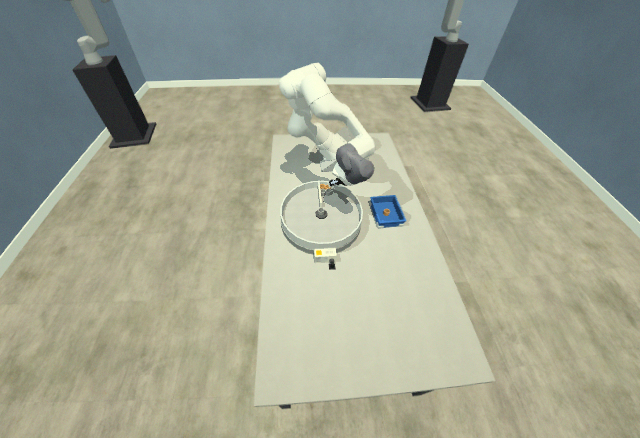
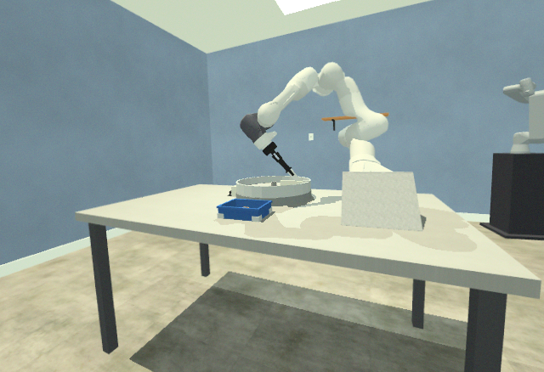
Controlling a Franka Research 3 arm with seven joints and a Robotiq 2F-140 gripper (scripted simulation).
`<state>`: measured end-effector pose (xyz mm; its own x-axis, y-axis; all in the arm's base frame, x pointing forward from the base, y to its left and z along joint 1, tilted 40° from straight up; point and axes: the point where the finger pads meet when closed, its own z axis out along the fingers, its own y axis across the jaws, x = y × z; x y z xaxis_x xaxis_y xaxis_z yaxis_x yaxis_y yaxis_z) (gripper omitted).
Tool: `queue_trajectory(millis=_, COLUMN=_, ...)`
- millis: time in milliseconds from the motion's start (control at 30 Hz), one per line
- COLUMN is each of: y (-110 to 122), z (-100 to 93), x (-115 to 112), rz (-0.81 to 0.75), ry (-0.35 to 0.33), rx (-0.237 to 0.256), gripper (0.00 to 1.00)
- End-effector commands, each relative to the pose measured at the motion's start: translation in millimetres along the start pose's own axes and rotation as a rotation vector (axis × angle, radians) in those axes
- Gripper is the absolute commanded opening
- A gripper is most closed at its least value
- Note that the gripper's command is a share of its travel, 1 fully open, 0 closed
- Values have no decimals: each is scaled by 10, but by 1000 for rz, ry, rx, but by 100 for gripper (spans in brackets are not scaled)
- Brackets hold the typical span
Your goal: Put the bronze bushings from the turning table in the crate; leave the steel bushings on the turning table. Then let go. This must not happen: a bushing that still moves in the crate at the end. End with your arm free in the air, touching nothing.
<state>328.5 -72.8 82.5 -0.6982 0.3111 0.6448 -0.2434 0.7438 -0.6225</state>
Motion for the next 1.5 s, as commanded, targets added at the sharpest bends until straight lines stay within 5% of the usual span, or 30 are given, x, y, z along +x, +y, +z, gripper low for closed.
queue_trajectory(millis=0, y=3, z=2, x=-13, rz=-8, ry=-3, rx=1, gripper=6)
queue_trajectory(millis=1467, y=1, z=159, x=-150, rz=-8, ry=-3, rx=1, gripper=6)
